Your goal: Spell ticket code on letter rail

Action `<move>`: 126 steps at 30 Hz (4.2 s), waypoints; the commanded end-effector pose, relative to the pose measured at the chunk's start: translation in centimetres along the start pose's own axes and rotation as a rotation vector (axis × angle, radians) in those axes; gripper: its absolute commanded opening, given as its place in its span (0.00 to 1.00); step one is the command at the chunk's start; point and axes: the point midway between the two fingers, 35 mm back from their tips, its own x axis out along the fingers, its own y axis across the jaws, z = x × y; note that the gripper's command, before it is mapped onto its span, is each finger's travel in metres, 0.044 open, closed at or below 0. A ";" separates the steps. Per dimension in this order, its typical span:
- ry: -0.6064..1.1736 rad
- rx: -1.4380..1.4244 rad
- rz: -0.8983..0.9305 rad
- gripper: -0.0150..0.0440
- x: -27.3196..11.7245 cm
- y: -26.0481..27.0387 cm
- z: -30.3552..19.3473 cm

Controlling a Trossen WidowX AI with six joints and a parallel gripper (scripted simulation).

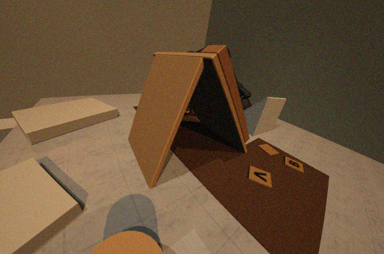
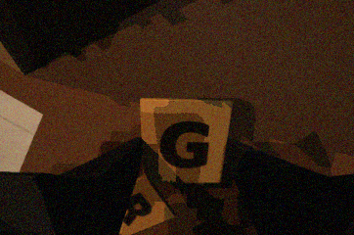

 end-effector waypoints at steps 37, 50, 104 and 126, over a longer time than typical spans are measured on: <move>-0.540 0.449 -0.217 0.25 -8.4 -2.4 6.9; -0.779 0.587 -0.249 0.25 -12.6 -3.0 8.5; -0.779 0.587 -0.248 0.25 -12.5 -1.2 9.8; -0.779 0.587 -0.248 0.25 -12.5 -0.3 10.4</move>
